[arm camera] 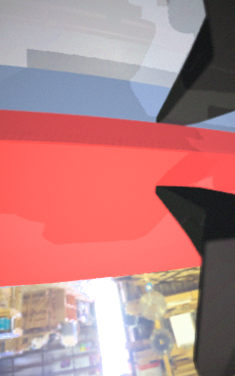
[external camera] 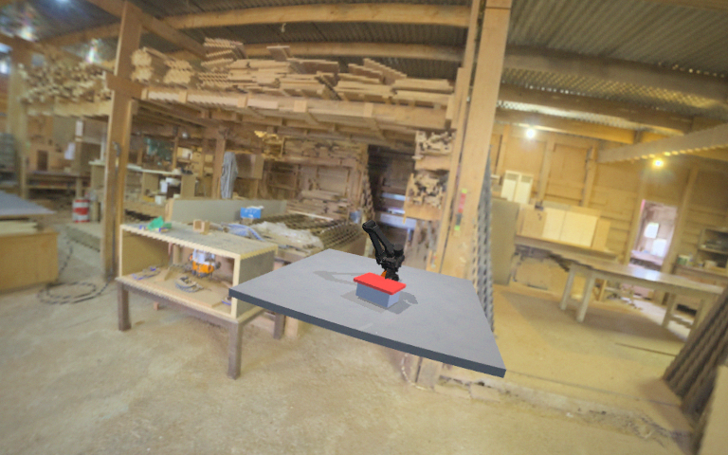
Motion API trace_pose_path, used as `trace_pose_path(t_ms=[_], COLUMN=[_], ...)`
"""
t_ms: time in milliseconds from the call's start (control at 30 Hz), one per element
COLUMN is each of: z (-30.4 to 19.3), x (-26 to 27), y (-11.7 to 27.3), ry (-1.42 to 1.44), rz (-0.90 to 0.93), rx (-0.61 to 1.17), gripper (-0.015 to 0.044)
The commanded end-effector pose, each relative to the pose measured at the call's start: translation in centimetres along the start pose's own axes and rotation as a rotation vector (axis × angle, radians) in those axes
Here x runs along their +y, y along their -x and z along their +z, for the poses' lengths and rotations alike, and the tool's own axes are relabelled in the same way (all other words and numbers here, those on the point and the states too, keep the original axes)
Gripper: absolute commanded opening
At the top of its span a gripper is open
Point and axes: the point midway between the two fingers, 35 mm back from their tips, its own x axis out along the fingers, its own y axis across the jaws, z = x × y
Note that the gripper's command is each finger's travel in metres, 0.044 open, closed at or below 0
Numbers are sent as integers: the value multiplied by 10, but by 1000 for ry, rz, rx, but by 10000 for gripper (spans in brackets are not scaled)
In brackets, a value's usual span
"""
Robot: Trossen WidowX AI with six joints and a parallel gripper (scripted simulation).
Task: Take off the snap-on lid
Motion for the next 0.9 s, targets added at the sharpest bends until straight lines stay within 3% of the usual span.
trace_pose_path(t_ms=[0, 867], z=[0, 0], x=[3, 7], y=[2, 6], ry=[-4, -4], rz=[6, 5], rx=[-2, -1], gripper=[0, 0])
